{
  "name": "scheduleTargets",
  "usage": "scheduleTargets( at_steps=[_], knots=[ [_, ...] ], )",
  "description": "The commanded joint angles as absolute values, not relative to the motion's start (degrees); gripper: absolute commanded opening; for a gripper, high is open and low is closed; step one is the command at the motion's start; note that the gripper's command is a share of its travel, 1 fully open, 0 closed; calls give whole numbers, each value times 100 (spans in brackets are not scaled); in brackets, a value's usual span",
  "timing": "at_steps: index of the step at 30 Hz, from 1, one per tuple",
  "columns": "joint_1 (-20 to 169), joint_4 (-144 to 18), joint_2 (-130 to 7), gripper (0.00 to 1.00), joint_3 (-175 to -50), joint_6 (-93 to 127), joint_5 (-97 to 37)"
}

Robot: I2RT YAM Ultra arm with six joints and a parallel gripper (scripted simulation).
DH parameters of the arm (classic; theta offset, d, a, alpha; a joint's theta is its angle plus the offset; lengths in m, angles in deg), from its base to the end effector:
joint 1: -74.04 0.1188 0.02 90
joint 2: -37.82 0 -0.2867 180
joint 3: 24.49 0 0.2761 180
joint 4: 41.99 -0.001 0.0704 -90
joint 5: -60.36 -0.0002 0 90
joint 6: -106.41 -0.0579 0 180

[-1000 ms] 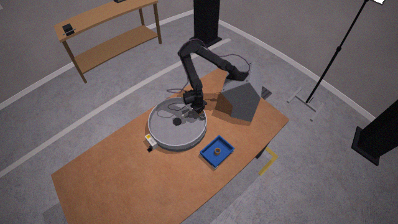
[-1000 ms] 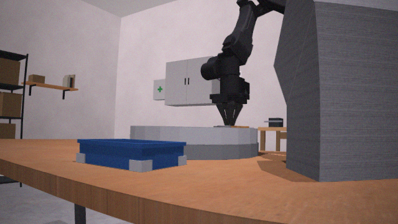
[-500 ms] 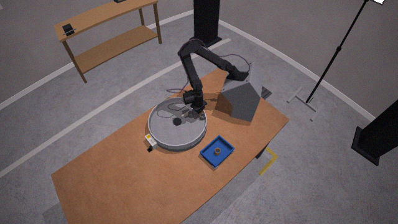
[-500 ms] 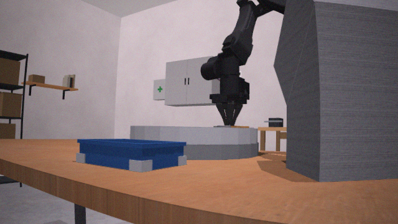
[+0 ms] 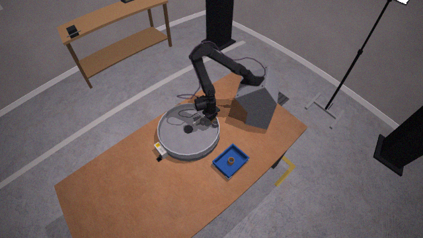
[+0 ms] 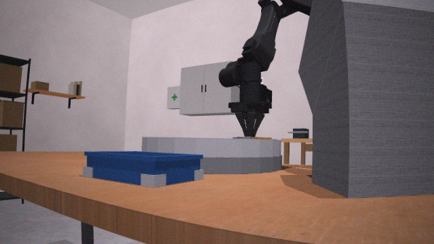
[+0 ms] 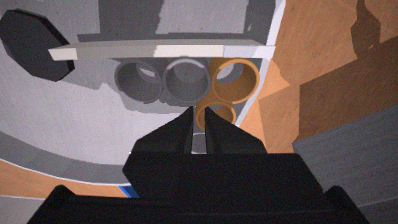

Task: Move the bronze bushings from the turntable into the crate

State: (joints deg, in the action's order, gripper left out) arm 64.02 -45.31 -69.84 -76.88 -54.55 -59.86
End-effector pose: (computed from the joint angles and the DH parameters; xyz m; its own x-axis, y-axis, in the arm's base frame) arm 0.3170 -0.0846 0.0622 0.1121 0.8097 -0.5761 0.9278 0.1223 0.3525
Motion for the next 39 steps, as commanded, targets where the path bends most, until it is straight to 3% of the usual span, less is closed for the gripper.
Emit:
scheduleTargets(
  at_steps=[1, 39],
  knots=[
    [6451, -4464, -7071, 13, -7828, -5397, -6010],
    [6433, -4473, -7009, 13, -7753, -5379, -6007]
  ],
)
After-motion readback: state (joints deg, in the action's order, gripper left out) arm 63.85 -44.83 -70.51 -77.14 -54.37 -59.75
